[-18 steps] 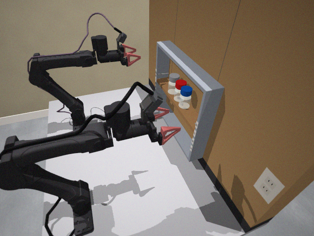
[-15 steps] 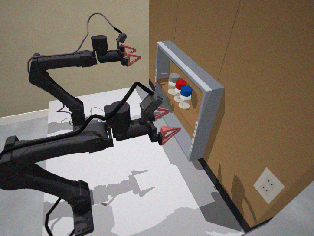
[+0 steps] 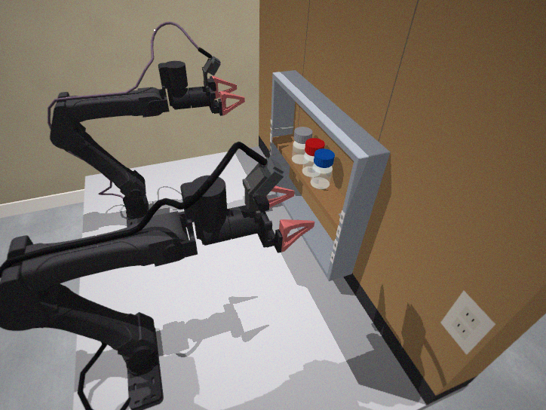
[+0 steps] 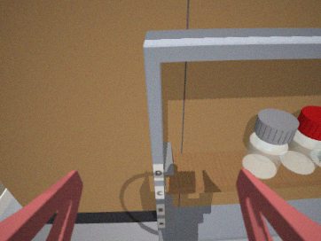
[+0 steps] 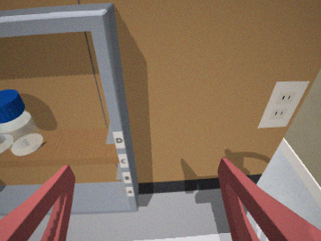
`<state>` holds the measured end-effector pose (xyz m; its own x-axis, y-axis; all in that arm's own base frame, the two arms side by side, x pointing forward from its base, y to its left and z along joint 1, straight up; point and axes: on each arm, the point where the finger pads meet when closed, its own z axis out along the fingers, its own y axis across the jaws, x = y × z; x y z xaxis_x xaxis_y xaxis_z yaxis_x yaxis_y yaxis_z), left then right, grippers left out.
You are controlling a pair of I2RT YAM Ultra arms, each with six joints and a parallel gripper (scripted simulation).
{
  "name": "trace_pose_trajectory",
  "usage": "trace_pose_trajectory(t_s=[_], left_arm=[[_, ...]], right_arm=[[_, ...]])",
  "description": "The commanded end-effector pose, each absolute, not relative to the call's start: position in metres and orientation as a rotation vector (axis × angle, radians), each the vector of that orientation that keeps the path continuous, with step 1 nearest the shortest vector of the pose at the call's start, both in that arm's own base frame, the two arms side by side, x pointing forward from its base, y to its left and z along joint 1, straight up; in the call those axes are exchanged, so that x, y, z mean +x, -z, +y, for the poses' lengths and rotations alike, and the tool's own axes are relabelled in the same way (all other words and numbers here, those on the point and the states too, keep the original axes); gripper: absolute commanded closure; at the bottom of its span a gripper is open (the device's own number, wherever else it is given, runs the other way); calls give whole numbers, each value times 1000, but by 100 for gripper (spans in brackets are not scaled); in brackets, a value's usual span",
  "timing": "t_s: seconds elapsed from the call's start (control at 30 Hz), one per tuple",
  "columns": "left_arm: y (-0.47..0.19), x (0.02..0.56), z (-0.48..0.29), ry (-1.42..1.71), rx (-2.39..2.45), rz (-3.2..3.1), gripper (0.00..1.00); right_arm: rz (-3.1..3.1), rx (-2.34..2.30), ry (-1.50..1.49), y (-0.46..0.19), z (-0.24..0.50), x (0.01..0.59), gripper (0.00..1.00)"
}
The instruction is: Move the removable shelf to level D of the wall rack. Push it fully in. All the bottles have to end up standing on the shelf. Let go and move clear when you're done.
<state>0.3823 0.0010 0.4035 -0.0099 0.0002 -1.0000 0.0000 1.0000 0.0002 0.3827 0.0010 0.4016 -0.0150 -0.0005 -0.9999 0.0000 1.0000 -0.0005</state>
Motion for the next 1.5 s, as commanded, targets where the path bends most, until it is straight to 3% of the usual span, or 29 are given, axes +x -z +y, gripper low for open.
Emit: trace_pose_trajectory(t_s=[0.0, 1.47], left_arm=[[-401, 382, 0, -16, 15, 1581, 0], [-347, 366, -13, -341, 328, 1561, 0]], right_arm=[[1585, -15, 15, -399, 2, 382, 0], [1554, -336, 332, -349, 28, 374, 0]])
